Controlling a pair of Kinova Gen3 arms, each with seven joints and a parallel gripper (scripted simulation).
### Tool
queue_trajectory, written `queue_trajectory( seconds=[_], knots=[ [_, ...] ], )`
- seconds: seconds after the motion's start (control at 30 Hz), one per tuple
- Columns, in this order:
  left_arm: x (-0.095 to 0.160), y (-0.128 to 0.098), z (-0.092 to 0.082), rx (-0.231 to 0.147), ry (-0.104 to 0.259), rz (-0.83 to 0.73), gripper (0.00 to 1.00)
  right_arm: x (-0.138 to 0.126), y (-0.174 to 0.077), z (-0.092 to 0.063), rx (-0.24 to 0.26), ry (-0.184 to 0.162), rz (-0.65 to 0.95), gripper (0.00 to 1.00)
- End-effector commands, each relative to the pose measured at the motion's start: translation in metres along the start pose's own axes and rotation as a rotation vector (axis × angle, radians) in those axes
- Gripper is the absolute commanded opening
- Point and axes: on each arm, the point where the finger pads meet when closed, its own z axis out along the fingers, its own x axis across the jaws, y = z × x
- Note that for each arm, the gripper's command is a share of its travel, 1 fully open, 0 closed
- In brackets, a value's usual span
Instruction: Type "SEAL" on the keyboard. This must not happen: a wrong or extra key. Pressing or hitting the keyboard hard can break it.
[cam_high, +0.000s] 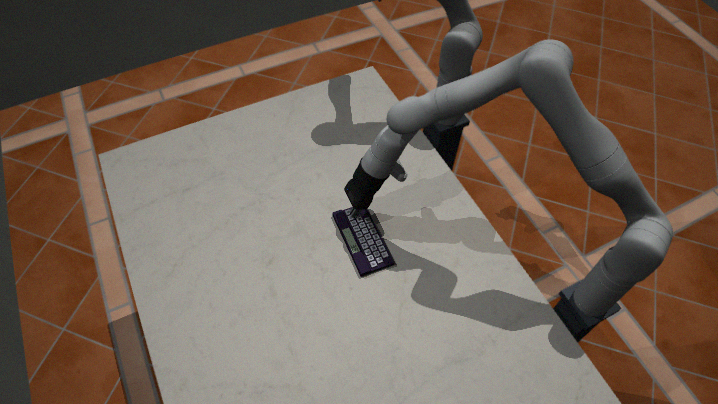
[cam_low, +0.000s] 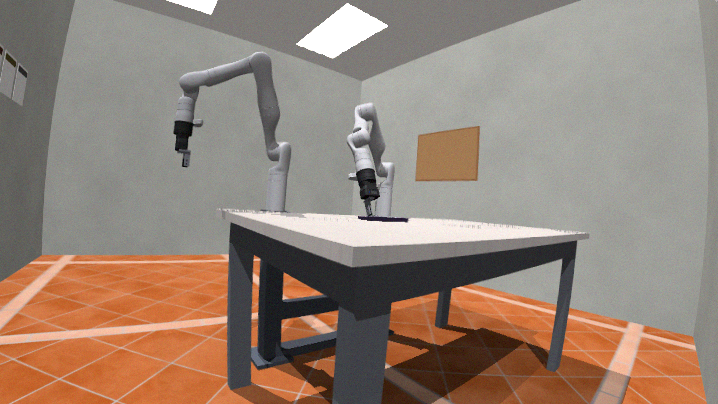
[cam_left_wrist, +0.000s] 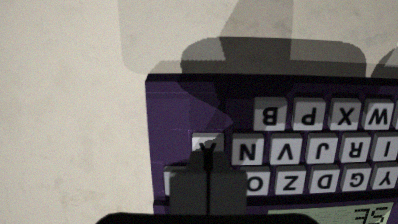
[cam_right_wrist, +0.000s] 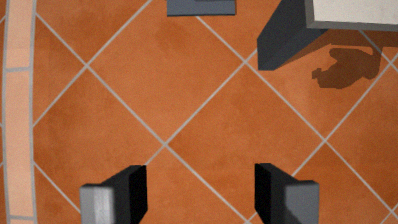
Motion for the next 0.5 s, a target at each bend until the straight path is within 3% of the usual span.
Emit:
queue_trajectory(
  seconds=[0.0,0.47],
  knots=[
    [-0.0005,0.0009,-0.0007,-0.001,-0.002,-0.001,0.0,0.0,0.0003,-0.0006,-0.001,0.0,0.0,1.0],
    [-0.0005,0.0003,0.0005,-0.001,-0.002,-0.001,0.0,0.0,0.0003,-0.0006,-0.001,0.0,0.0,1.0]
  ],
)
